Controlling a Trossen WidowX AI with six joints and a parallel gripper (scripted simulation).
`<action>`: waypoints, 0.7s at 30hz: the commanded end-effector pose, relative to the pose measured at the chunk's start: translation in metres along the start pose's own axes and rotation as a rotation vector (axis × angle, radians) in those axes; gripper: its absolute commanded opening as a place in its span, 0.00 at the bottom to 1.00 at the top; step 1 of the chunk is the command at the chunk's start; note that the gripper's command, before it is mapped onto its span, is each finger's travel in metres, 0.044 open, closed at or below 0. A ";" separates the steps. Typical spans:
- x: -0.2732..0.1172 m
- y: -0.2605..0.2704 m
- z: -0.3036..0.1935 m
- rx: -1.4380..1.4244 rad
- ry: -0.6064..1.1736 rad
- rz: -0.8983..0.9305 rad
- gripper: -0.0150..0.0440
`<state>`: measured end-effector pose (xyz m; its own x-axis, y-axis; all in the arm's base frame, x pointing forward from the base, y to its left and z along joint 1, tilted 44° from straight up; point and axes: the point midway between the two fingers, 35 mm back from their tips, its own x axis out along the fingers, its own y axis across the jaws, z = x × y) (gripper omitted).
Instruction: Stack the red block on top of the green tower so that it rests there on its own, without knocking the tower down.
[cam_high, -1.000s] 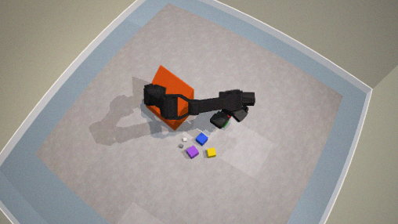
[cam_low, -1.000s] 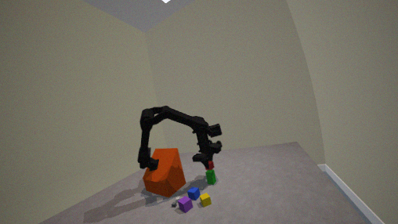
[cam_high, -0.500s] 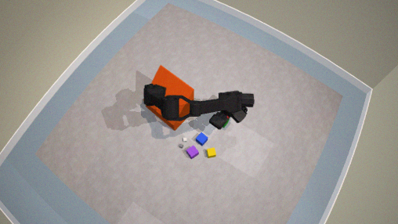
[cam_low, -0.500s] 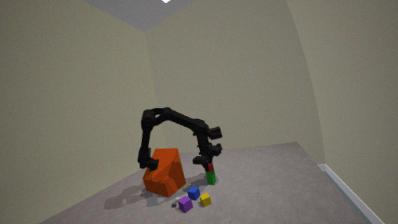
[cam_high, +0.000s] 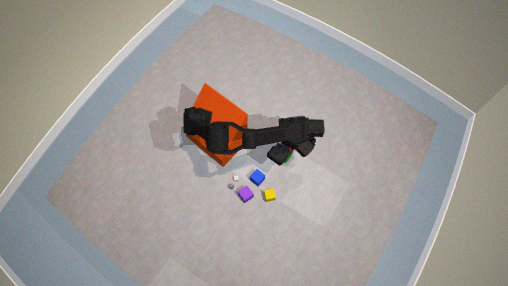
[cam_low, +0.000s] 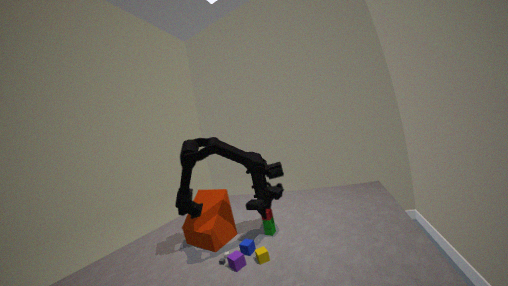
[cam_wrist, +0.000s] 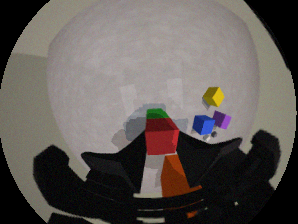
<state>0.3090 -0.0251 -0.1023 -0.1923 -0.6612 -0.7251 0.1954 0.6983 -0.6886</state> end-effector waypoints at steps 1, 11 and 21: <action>0.002 0.000 0.000 -0.008 0.000 -0.004 0.25; 0.002 0.000 0.000 -0.008 0.000 -0.004 0.25; 0.000 0.000 0.000 -0.004 0.000 -0.001 0.57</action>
<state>0.3085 -0.0250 -0.1023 -0.1942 -0.6625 -0.7235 0.1905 0.6980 -0.6903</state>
